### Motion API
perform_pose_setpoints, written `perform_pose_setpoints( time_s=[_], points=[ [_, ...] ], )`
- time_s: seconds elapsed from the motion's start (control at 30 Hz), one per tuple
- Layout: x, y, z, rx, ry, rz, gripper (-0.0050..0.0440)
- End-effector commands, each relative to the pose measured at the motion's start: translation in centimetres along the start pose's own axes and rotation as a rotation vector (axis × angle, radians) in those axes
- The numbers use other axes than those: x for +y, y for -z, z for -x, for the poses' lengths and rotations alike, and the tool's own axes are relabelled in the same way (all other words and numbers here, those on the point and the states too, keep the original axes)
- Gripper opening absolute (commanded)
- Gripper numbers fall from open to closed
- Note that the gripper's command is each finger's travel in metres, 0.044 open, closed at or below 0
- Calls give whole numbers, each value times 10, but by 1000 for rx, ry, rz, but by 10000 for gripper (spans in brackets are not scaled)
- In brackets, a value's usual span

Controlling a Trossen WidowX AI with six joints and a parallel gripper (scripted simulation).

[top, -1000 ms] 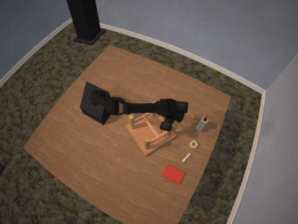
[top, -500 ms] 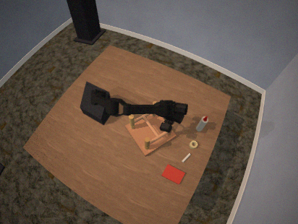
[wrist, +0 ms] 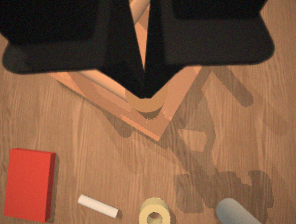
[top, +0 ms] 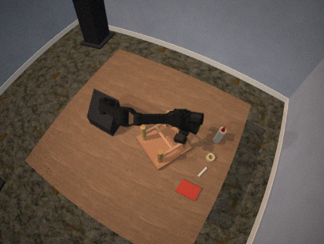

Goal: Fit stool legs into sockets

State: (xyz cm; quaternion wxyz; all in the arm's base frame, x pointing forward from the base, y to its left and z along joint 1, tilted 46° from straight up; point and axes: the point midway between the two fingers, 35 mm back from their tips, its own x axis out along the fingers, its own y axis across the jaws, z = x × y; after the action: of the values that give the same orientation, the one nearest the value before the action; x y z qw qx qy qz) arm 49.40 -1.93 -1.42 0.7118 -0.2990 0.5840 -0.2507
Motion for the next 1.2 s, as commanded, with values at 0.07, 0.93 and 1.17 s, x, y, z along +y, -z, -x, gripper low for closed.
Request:
perform_pose_setpoints(
  time_s=[0.07,0.93,1.17],
  points=[
    [1,7,-17,21,-10,0,0],
    [1,8,-19,21,-10,0,0],
    [1,8,-20,21,-10,0,0]
  ],
)
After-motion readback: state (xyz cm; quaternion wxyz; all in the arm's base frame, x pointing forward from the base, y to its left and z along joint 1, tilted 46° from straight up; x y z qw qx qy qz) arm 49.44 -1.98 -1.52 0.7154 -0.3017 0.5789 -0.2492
